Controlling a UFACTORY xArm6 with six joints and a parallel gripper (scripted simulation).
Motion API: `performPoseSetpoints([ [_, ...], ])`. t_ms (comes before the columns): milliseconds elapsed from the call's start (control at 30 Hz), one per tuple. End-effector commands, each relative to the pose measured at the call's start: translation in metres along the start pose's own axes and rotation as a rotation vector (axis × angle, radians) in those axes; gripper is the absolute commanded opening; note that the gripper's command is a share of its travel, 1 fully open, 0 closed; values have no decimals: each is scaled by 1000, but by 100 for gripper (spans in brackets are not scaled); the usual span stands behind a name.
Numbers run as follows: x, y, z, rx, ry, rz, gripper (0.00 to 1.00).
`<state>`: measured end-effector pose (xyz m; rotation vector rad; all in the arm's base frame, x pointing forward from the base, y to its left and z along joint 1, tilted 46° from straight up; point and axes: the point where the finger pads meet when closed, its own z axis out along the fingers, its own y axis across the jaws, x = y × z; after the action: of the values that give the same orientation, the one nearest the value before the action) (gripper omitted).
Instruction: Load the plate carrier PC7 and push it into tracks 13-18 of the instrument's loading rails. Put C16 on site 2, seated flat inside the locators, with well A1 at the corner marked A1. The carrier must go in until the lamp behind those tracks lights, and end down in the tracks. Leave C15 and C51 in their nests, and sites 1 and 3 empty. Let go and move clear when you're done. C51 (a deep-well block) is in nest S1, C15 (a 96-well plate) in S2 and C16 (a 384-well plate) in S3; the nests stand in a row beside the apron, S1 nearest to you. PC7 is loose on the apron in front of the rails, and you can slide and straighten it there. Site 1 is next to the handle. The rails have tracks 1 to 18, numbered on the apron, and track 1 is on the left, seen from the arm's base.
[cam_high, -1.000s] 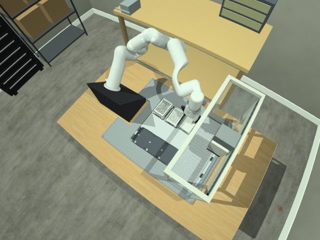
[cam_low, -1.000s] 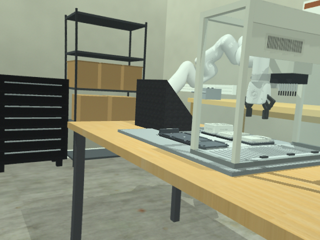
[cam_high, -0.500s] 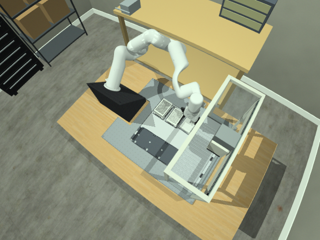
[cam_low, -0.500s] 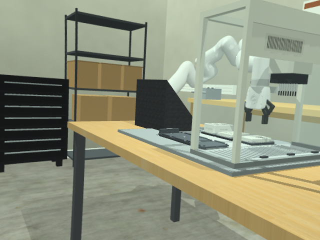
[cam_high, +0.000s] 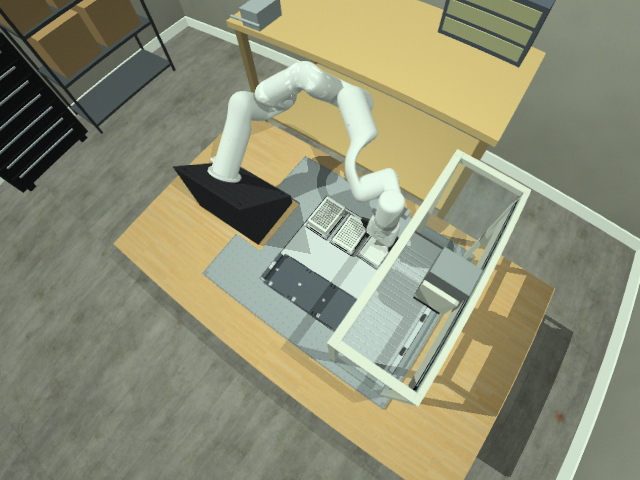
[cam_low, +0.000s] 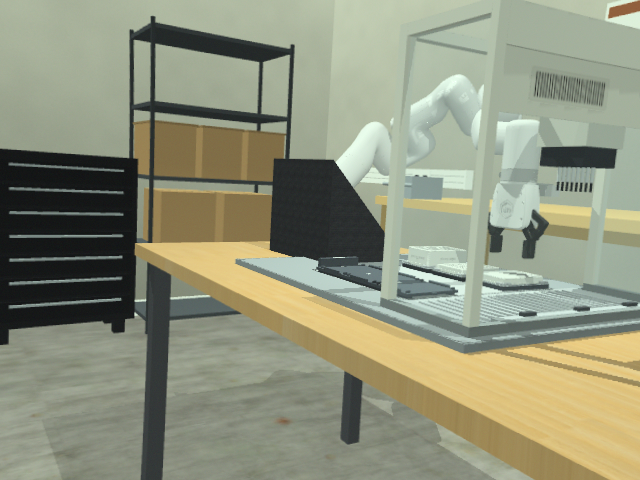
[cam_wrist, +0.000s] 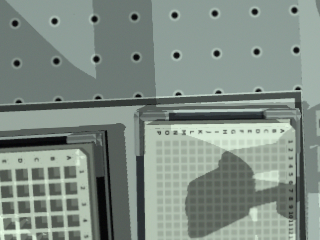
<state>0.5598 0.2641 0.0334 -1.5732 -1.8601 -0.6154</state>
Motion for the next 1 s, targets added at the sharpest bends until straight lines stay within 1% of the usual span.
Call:
performPoseSetpoints([
  [0, 0, 2, 5, -4, 0, -1, 100],
  [367, 0, 2, 23, -4, 0, -1, 100],
  [500, 0, 2, 27, -4, 0, -1, 100],
  [967, 0, 2, 27, -4, 0, -1, 100],
])
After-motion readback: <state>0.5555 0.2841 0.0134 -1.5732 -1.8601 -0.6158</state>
